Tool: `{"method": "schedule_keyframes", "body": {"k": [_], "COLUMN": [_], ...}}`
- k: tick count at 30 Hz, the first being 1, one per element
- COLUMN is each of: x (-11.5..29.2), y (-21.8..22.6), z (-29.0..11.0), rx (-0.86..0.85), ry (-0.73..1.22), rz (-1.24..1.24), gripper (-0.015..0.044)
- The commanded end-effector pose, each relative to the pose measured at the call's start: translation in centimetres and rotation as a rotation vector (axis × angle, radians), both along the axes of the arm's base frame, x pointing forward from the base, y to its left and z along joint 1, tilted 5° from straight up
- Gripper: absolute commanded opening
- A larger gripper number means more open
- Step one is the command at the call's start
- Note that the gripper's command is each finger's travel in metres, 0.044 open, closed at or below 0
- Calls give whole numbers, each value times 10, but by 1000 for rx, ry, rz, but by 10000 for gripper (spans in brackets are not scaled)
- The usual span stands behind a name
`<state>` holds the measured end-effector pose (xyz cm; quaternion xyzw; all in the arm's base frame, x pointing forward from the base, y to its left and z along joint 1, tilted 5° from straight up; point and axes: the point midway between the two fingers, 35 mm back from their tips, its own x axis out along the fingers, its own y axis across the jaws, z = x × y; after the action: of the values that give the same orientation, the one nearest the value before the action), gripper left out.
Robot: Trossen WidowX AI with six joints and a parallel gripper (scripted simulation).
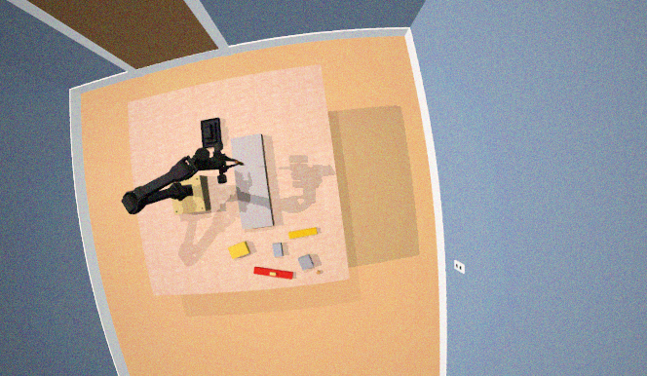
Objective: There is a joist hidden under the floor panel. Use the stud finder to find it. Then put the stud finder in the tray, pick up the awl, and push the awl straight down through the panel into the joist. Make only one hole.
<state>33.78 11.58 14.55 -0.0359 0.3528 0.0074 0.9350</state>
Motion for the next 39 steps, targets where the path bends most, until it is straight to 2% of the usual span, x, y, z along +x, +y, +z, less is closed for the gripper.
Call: {"method": "schedule_keyframes", "body": {"k": [1,39], "x": [1,2], "y": [-1,-3], "z": [-5,-38], "rx": [-4,-4], "ry": [4,4], "rz": [-3,-3], "gripper": [0,0]}}
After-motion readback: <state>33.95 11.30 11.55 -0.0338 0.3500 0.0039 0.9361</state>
